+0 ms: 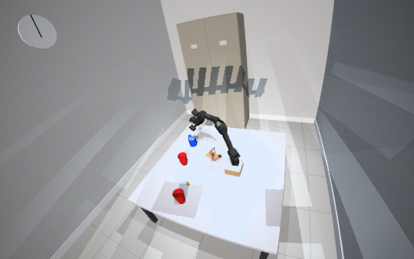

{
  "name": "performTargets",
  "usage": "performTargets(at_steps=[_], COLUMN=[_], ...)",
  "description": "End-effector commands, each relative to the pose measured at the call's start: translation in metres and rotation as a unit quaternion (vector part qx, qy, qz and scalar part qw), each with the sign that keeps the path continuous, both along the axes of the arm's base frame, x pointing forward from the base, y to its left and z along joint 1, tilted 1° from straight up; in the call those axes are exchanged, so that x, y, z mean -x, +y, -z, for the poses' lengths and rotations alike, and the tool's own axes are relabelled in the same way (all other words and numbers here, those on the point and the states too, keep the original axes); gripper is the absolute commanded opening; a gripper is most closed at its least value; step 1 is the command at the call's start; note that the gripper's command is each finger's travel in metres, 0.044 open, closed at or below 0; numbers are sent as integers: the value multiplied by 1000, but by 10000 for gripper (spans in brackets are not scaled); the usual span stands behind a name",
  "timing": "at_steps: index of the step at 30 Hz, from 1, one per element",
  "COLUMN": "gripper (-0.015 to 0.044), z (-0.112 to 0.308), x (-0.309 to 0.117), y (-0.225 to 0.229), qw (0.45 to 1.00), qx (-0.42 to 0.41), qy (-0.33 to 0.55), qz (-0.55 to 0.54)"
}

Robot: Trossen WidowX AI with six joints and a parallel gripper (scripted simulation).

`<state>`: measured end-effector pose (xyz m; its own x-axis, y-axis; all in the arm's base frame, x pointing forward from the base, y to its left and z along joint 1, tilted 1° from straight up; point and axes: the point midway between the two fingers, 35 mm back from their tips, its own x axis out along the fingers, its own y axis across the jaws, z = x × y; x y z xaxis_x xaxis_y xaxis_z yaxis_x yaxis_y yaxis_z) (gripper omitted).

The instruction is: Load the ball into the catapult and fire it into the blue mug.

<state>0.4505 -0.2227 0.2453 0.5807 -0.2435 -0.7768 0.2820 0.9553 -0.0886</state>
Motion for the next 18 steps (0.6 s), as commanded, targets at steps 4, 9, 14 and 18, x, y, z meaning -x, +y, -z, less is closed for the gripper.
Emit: performTargets(at_steps=[4, 9, 14, 18], gripper=[440, 440, 335, 230], z=[-5, -5, -5, -5], x=[-6, -6, -6, -6], y=[-4, -4, -4, -4], qw=[1000, 1000, 1000, 1000], qx=[4, 4, 4, 4], qy=[-7, -7, -7, -7], qz=[-2, -2, -2, -2])
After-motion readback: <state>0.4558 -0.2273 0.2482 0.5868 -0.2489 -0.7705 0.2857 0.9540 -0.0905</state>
